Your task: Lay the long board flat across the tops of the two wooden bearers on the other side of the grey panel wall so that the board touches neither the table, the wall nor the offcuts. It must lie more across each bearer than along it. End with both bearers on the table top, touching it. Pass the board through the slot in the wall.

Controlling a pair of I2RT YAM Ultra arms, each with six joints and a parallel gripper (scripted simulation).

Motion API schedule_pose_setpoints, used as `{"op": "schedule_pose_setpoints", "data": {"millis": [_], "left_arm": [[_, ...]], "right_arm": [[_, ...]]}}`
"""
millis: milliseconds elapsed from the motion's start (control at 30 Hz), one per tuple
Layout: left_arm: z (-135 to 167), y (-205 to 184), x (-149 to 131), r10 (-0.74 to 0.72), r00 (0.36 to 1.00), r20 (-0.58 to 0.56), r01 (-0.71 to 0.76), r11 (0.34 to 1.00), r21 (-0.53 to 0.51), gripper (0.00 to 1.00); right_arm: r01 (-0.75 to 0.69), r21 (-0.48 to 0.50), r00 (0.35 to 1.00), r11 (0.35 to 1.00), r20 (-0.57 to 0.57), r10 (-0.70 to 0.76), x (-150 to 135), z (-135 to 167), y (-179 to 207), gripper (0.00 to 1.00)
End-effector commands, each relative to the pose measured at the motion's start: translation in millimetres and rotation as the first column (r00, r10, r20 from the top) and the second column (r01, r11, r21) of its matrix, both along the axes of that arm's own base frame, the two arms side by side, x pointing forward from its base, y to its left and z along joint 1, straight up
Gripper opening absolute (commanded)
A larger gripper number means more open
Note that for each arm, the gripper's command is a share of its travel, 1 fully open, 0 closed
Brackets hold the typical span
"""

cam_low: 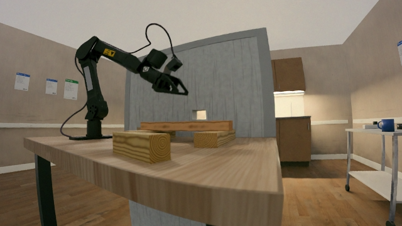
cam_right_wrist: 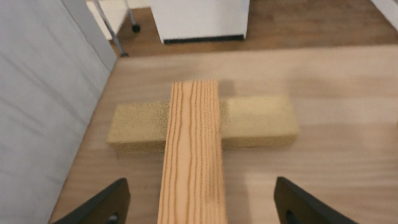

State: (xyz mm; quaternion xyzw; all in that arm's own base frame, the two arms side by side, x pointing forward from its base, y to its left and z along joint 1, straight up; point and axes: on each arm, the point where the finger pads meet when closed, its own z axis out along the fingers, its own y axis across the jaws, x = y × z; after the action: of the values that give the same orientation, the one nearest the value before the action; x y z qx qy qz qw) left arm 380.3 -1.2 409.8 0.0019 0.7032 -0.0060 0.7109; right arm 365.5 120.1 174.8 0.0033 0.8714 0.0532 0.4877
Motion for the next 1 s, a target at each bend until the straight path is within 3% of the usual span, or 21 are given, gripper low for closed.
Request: {"op": "schedule_pose_setpoints", "data": {"millis": [0, 300, 367, 400, 600, 633, 767, 800, 933, 967], "left_arm": [[26, 4, -12, 0.018, 0.998, 0.058, -0.018, 1.0, 0.006, 0.78], [24, 7, -6, 0.027, 0.999, 0.045, -0.028, 1.0, 0.008, 0.78], [24, 7, -6, 0.027, 0.999, 0.045, -0.028, 1.0, 0.008, 0.78], [9, 3, -1, 0.011, 1.0, 0.013, -0.011, 1.0, 0.004, 0.78], [31, 0, -8, 0.011, 0.998, 0.068, -0.012, 1.0, 0.009, 0.78], [29, 1, -7, 0.014, 0.998, 0.061, -0.014, 1.0, 0.009, 0.78], [26, 1, -4, 0.007, 0.999, 0.054, -0.007, 1.0, 0.008, 0.78], [24, -1, -2, 0.0, 0.999, 0.047, 0.0, 1.0, 0.007, 0.78], [24, -1, -2, -0.001, 0.999, 0.047, 0.0, 1.0, 0.007, 0.78], [24, -1, -2, -0.001, 0.999, 0.047, 0.0, 1.0, 0.007, 0.78]], "right_arm": [[-0.042, 0.027, 0.99, 0.999, 0.136, 0.038, 19, 60, -10, 0.78], [-0.014, -0.003, 0.925, 1.0, 0.381, 0.014, 31, 166, -64, 0.78], [-0.014, -0.003, 0.925, 1.0, 0.381, 0.014, 31, 166, -64, 0.78], [-0.008, -0.011, 0.933, 1.0, 0.361, 0.012, 35, 162, -69, 0.78], [0.039, -0.073, 0.828, 0.997, 0.561, 0.009, 14, 249, -106, 0.78], [0.043, -0.085, 0.826, 0.995, 0.563, 0.013, 13, 252, -110, 0.78], [0.053, -0.067, 0.881, 0.996, 0.472, -0.015, 26, 217, -115, 0.78], [0.074, -0.039, 0.807, 0.997, 0.59, -0.036, 6, 266, -117, 0.78], [0.067, -0.039, 0.8, 0.997, 0.599, -0.031, 6, 271, -114, 0.78], [0.07, -0.047, 0.817, 0.996, 0.575, -0.03, 11, 259, -115, 0.78]]}}
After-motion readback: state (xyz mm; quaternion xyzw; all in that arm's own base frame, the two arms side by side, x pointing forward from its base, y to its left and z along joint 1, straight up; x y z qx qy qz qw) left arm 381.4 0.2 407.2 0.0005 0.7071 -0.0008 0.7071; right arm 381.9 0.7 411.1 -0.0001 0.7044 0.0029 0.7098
